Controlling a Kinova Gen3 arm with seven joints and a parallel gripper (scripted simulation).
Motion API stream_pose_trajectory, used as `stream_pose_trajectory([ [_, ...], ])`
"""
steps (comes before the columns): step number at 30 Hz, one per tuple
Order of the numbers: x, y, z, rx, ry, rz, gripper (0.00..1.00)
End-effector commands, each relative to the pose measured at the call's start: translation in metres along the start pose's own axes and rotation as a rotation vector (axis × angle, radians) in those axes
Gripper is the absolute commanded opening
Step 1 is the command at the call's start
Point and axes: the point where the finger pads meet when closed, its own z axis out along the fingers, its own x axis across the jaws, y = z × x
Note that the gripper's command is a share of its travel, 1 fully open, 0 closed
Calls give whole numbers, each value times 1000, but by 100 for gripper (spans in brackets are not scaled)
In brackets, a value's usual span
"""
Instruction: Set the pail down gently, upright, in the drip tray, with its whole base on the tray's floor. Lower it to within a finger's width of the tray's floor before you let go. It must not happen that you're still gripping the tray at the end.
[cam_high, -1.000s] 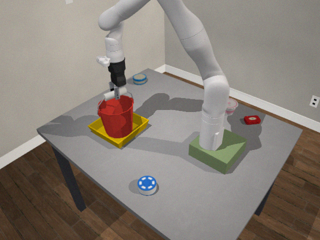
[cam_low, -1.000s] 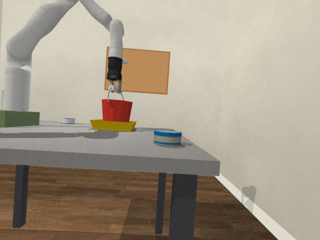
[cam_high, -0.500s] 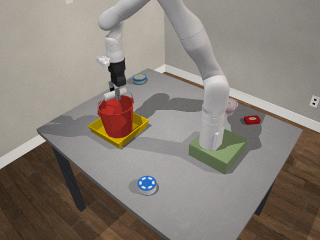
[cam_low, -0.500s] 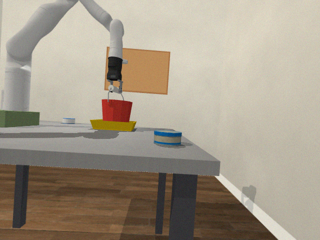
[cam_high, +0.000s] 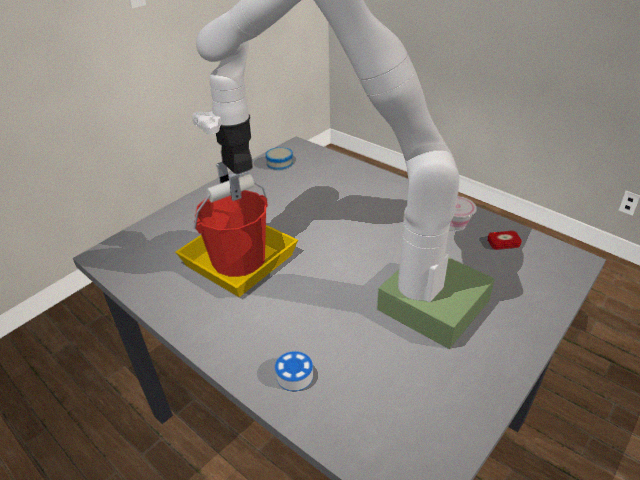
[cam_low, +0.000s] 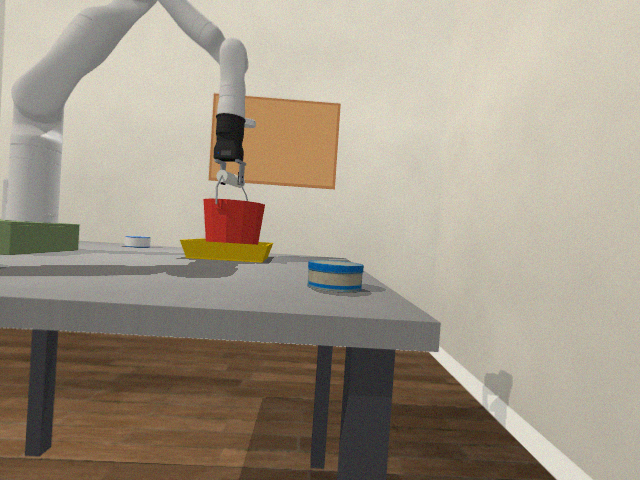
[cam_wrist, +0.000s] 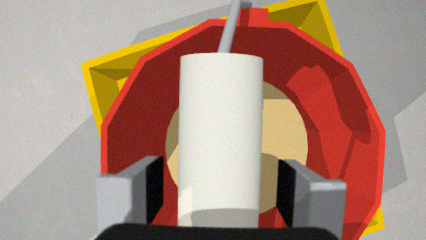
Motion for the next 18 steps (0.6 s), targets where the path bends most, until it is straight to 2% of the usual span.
stream_pose_trajectory([
  [1, 0, 0, -1, 1, 1, 0, 100],
  [18, 0, 0, -9, 1, 1, 0, 100],
])
